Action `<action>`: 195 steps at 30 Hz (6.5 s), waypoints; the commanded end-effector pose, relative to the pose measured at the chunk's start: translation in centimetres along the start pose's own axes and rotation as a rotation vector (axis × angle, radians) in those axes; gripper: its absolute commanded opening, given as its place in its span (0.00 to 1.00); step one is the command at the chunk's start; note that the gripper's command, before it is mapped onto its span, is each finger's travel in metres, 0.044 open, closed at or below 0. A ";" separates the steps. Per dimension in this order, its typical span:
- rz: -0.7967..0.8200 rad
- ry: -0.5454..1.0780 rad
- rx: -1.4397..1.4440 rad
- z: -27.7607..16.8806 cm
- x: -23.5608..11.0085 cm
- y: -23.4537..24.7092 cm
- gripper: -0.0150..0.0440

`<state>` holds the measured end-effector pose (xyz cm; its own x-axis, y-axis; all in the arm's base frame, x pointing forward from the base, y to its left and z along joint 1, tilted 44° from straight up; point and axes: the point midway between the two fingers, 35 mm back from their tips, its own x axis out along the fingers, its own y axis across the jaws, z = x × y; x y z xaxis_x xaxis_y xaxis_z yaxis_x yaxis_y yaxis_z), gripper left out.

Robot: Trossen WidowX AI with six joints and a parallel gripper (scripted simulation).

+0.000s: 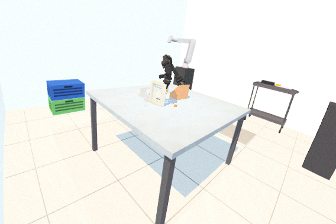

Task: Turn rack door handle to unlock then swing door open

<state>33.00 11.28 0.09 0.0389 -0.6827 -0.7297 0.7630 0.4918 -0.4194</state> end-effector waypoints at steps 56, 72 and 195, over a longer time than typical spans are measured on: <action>-0.002 -0.005 0.715 -0.2 0.1 -0.8 0.29; -0.004 -0.004 0.371 -0.6 0.1 -2.8 0.29; -0.005 -0.011 -1.017 8.1 -2.2 -15.6 0.75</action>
<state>26.08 0.27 12.18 0.0429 -0.6942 -0.7185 -0.1526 0.7062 -0.6914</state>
